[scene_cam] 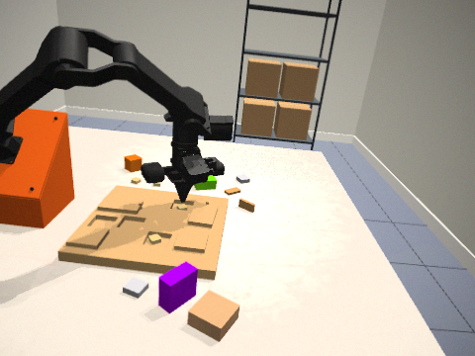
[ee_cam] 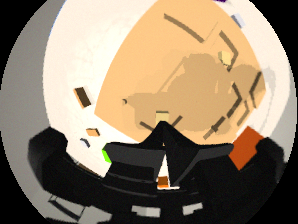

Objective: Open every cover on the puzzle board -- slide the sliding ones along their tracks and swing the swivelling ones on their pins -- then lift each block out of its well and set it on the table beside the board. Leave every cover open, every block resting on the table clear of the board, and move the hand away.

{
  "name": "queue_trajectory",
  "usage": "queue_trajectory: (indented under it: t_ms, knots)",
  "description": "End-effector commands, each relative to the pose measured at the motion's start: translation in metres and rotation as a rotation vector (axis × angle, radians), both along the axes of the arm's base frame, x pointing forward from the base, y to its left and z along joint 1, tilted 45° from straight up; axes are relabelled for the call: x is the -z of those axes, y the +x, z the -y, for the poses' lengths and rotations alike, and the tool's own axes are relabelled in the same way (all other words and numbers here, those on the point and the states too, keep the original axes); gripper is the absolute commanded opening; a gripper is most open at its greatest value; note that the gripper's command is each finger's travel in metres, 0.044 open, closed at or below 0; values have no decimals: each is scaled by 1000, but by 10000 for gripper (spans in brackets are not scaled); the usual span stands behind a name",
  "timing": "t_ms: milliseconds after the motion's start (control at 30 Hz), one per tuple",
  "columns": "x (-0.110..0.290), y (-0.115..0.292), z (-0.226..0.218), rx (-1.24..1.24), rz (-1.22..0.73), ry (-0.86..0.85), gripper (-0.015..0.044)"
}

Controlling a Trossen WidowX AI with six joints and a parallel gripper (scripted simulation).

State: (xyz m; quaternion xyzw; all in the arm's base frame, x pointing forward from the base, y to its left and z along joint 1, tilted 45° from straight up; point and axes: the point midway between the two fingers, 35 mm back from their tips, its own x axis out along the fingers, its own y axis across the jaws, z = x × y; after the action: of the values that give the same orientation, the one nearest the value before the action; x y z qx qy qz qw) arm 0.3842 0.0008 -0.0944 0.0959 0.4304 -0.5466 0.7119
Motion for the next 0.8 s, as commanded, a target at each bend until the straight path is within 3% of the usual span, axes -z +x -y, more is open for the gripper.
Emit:
queue_trajectory:
  t_ms: [0,767]
  knots:
    - [-1,0,0,-4,-5,-3,0]
    - [11,0,9,-4,-5,-3,0]
